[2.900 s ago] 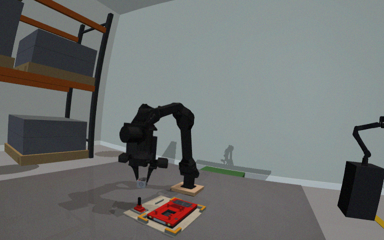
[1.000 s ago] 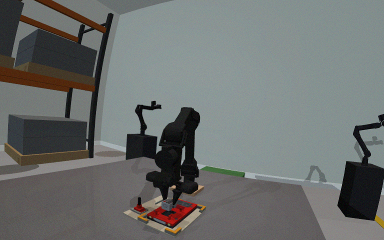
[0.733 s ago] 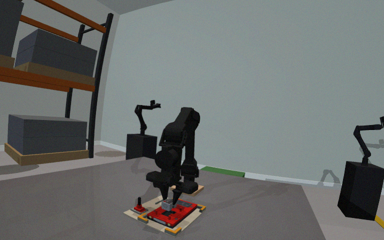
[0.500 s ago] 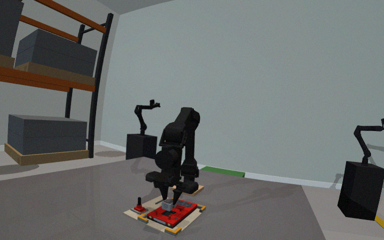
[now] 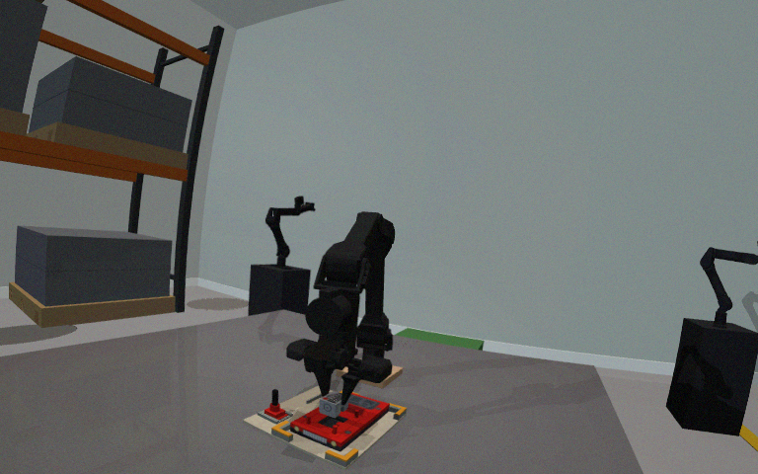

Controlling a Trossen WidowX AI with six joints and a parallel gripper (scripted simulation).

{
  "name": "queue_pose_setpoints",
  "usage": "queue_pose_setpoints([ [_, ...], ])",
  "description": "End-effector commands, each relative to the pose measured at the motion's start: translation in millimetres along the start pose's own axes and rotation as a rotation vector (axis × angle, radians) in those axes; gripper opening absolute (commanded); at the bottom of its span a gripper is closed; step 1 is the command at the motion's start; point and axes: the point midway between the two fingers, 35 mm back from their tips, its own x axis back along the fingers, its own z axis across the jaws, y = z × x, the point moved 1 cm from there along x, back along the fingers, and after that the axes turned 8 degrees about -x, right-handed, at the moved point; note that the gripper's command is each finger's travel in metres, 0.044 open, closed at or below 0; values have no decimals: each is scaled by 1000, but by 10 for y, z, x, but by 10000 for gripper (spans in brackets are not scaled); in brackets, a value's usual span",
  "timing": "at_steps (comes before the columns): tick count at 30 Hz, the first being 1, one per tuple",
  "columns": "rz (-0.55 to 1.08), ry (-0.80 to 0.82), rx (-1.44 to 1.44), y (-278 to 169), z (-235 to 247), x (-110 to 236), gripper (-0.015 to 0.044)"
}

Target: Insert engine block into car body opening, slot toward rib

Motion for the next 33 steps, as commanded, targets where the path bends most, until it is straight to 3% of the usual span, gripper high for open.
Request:
queue_pose_setpoints([
  [1, -2, 4, -110, 6, 6, 1, 158],
  [6, -1, 4, -214, 8, 6, 1, 158],
  [23, -2, 4, 77, 16, 6, -14, 158],
  [33, -2, 4, -114, 18, 6, -28, 158],
])
